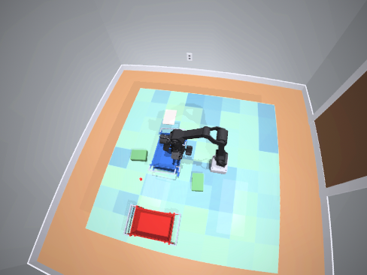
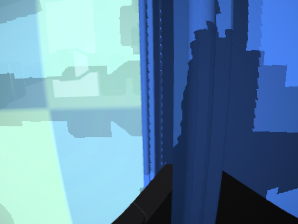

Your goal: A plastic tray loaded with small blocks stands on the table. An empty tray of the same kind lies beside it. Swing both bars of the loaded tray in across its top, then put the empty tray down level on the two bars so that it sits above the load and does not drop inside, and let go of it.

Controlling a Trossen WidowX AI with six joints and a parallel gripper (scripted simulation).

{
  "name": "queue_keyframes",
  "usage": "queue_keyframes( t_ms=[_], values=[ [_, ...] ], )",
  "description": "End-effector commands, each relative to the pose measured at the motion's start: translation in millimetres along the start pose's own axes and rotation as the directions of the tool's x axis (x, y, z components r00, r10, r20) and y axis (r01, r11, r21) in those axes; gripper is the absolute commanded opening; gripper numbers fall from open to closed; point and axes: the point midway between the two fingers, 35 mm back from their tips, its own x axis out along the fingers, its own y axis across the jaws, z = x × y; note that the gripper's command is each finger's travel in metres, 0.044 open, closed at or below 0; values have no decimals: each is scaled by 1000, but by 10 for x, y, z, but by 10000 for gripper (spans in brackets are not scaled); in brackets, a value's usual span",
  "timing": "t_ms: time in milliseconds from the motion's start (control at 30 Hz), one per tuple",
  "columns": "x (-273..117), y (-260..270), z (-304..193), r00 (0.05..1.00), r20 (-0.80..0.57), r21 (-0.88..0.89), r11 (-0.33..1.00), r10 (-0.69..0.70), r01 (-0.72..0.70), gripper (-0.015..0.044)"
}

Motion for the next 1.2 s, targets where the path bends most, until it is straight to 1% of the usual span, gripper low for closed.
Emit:
queue_keyframes(
  t_ms=[0,500,533,833,1167],
  values=[
    [67,54,2,1000,0,1,1000,31,-31,0],
    [67,54,2,1000,0,1,1000,31,-31,0],
    [6,3,0,1000,0,0,1000,1,-1,0],
    [145,78,2,1000,0,1,1000,30,-30,0],
    [148,80,2,1000,0,1,1000,31,-31,0]
  ],
)
